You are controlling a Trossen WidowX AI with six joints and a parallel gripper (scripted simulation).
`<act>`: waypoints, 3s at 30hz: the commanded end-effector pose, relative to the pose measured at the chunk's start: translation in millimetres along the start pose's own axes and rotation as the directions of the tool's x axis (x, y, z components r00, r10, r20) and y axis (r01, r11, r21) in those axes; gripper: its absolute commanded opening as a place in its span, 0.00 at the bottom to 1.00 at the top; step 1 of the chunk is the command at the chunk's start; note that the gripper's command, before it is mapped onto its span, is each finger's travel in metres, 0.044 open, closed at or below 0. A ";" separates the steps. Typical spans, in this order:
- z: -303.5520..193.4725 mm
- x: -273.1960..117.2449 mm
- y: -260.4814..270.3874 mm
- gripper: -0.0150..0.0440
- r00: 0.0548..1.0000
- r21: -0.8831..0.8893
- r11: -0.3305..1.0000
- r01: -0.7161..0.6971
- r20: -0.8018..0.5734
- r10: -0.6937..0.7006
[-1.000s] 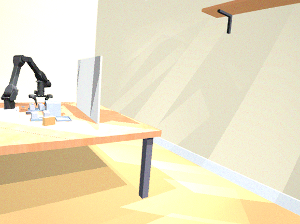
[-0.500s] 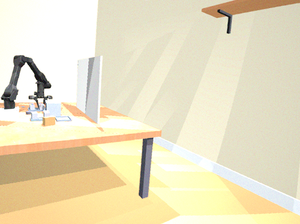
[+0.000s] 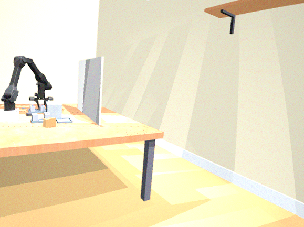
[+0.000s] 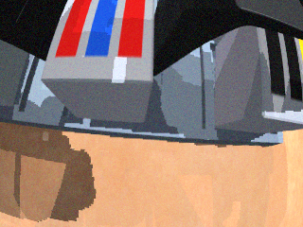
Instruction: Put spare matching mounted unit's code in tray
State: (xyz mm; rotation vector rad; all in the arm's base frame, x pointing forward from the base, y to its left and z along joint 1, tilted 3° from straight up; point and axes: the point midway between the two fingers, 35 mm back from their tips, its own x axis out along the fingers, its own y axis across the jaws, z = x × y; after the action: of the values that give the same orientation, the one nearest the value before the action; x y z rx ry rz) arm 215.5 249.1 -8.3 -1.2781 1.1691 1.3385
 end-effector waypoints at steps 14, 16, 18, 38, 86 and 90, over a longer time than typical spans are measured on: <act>0.5 -78.1 -0.4 0.25 1.000 0.003 1.000 0.003 0.003 -0.003; 0.4 -79.3 -0.3 0.25 1.000 0.003 1.000 0.003 0.003 -0.003; 1.3 -76.9 -2.0 0.25 1.000 0.005 1.000 0.011 0.006 -0.011; -2.4 -152.4 -5.8 0.25 1.000 0.003 1.000 0.003 0.003 -0.003; -266.1 -161.3 -114.0 0.25 1.000 0.065 0.998 0.024 -0.017 -0.023; -292.6 -161.4 -112.9 0.25 1.000 0.056 0.998 0.023 -0.020 -0.022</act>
State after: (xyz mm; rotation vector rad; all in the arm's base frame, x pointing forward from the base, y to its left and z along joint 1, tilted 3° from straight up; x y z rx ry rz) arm 369.9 -10.5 143.2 -1.2505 1.1980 1.2712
